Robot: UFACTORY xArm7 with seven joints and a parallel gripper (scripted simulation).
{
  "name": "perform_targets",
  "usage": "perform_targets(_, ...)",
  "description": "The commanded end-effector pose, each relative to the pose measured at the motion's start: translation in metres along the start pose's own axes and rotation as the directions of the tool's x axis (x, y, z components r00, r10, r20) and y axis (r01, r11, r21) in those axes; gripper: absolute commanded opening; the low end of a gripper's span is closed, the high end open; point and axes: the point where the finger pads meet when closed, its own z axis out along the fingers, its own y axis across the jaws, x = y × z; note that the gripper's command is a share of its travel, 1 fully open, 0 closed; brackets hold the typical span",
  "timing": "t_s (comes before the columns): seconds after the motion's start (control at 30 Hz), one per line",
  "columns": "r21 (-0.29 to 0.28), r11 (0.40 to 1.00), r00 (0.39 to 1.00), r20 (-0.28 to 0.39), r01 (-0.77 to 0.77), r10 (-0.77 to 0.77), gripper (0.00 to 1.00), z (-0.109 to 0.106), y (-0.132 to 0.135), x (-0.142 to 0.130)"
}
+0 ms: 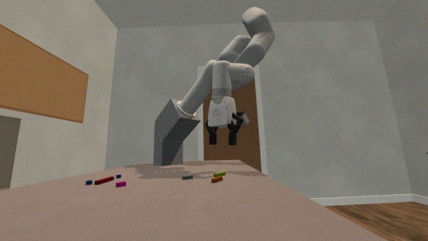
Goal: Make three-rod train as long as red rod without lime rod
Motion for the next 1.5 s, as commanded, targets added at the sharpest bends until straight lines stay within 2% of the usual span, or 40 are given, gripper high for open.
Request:
perform_targets(0.0,0.004,1.0,1.0,-0.016,0.008,-0.008,1.0,0.017,-0.003,-0.023)
perform_targets(0.03,0.002,1.0,1.0,-0.019,0.007,-0.007,1.0,0.021,-0.008,-0.041)
perform_targets(0.47,-0.054,0.999,1.0,-0.01,-0.004,0.004,1.0,0.03,-0.036,-0.118)
perform_targets(1.47,-0.055,0.998,1.0,-0.01,-0.005,0.004,1.0,0.03,-0.036,-0.12)
